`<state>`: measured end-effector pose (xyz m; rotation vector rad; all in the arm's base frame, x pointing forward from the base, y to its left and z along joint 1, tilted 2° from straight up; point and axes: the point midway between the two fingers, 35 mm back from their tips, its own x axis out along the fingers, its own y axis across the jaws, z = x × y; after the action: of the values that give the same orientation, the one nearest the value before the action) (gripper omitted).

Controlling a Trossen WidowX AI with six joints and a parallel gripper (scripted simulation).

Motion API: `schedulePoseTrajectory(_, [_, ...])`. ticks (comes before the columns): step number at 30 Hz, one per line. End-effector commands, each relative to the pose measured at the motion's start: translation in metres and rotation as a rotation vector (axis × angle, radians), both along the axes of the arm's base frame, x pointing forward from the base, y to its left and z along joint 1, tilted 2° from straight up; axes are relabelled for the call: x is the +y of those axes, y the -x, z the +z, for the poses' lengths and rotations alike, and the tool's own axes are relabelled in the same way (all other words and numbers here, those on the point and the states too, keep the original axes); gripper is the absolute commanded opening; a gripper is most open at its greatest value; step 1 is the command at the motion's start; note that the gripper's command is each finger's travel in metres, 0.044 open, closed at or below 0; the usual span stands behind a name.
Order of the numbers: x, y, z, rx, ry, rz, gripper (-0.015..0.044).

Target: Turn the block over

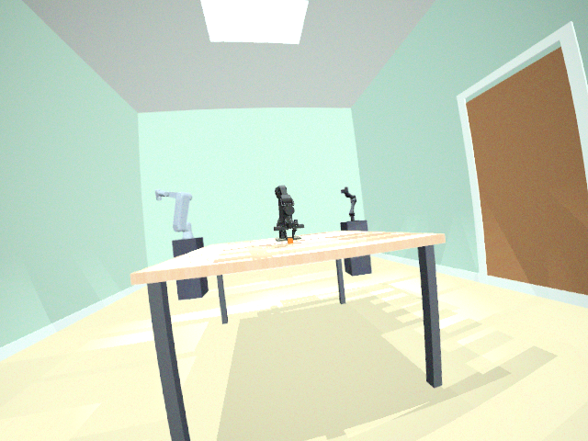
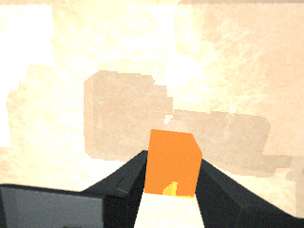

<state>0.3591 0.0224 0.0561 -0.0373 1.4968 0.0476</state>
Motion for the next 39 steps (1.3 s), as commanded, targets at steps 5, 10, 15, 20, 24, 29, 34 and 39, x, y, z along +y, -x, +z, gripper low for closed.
schedulePoseTrajectory(5, [0.001,0.000,-0.001,0.000,-0.003,-0.001,0.0045])
schedulePoseTrajectory(10, [0.001,0.000,0.003,-0.001,-0.003,0.000,0.0000])
schedulePoseTrajectory(15, [0.000,0.002,0.029,0.000,-0.003,-0.001,0.0000])
schedulePoseTrajectory(20, [0.000,0.001,0.028,-0.023,-0.004,-0.001,0.0000])
schedulePoseTrajectory(24, [0.000,0.000,0.026,-0.084,-0.007,-0.001,0.0000])
schedulePoseTrajectory(29, [0.000,-0.001,0.023,-0.160,-0.011,-0.001,0.0000])
schedulePoseTrajectory(34, [0.000,-0.001,0.021,-0.236,-0.015,-0.002,0.0000])
schedulePoseTrajectory(39, [0.000,0.000,0.020,-0.312,-0.019,-0.003,0.0000])
